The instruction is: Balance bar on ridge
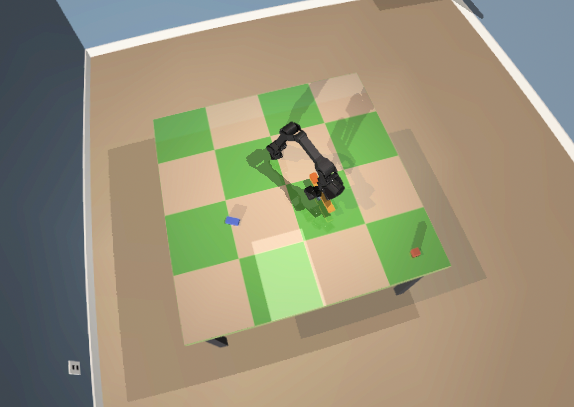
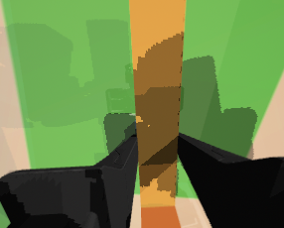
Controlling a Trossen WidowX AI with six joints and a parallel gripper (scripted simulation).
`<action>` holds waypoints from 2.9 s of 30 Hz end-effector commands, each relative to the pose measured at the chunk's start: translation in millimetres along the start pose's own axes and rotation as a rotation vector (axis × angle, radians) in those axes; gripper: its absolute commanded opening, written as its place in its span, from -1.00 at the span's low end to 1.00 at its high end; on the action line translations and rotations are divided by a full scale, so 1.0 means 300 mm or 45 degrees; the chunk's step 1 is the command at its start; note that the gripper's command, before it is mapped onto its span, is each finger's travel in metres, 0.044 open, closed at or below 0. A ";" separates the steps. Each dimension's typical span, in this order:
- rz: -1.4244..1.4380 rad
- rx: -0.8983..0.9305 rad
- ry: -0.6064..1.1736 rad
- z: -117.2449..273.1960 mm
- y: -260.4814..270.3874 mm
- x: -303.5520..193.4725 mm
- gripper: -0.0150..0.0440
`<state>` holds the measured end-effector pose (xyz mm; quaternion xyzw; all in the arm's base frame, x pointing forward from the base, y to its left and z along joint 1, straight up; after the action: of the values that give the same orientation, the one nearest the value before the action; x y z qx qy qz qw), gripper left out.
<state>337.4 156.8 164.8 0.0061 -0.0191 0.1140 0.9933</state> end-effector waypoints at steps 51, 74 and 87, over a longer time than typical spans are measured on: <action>0.000 0.000 0.000 0.000 0.000 0.000 0.07; 0.000 0.000 0.000 0.000 0.000 0.000 0.09; 0.000 0.000 0.000 0.000 0.000 0.000 0.14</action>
<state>337.5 156.9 164.9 0.0063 -0.0190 0.1140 0.9933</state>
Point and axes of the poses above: the point midway between the two fingers, 35 mm back from their tips, its own z axis back along the fingers, its own y axis across the jaws, x = y × z, the point moved 6 cm from there along z, back along the fingers, and after that the axes turned 4 degrees about z, right-handed, at the moved point
